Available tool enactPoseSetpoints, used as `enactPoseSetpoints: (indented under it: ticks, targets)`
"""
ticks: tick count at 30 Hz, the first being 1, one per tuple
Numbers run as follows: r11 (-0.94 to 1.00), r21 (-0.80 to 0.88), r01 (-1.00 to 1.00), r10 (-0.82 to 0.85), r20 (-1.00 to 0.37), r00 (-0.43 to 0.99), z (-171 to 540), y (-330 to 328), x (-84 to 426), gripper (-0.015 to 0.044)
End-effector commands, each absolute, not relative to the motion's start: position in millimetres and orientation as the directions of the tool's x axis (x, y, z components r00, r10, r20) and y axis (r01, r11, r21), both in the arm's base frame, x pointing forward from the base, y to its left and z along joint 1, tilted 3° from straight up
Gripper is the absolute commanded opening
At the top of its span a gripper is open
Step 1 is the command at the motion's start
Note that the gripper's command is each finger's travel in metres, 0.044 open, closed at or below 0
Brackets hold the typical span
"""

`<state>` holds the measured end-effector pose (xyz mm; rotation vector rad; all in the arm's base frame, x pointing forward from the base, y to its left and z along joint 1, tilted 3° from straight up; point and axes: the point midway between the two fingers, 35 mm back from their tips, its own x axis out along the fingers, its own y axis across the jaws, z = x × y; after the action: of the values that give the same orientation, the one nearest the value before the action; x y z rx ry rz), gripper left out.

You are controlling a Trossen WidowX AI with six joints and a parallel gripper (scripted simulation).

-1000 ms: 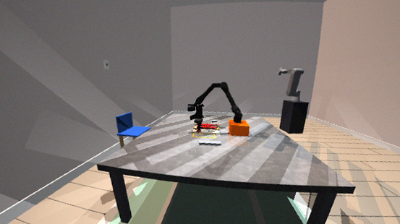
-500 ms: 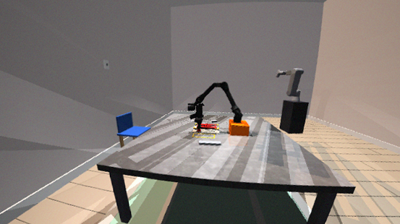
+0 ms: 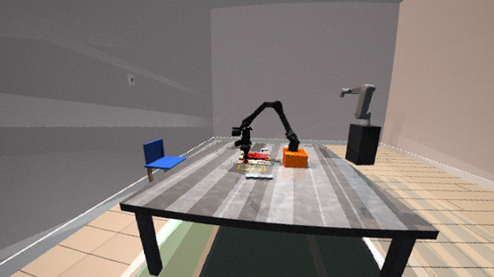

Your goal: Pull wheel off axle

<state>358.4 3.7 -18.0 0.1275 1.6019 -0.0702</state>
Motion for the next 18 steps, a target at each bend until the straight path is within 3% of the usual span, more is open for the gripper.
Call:
enactPoseSetpoints:
  ticks: [1, 18]
  targets:
    - [0.992, 0.034, 0.122, 0.037, -0.999, -0.021, -11.1, 3.4, 360.1, 0.0000]
    - [0.992, 0.034, 0.122, 0.036, -0.999, -0.019, -5.5, 3.2, 360.0, 0.0000]
